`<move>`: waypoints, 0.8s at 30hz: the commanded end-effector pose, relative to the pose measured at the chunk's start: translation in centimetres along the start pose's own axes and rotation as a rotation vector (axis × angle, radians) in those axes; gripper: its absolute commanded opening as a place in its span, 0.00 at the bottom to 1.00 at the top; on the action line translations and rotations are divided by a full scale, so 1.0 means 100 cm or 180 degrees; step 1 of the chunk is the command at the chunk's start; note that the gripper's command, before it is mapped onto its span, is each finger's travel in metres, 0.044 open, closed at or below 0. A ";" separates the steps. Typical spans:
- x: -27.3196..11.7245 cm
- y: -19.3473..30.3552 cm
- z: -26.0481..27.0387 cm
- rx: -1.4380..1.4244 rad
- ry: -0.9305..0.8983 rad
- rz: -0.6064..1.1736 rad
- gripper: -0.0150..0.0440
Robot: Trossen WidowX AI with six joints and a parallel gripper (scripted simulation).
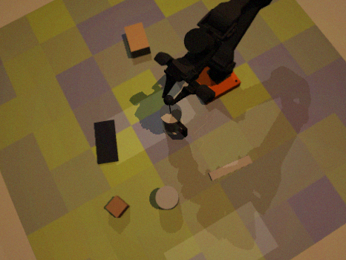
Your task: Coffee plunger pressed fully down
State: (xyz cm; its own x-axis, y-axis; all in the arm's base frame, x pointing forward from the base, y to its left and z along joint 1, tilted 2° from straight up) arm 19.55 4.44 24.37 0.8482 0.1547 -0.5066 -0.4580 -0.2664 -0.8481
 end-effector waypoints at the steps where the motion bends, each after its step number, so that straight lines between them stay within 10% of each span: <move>1: 0.001 0.000 0.000 -0.0011 -0.0002 0.0004 0.45; 24: 0.020 0.028 0.004 -0.0012 -0.0002 0.0003 0.45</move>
State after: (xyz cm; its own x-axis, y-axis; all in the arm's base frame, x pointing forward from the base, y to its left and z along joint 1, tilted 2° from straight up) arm 19.88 4.45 22.86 0.8674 0.1576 -0.4721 -0.4253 -0.2579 -0.8675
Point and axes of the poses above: the point midway between the two fingers, 35 mm back from their tips, its own x axis out along the fingers, its own z axis across the jaws, y = z × x, the point moved 3 cm from there along -x, back along the fingers, and after that the axes turned 9 degrees about -x, right-handed, at the moved point
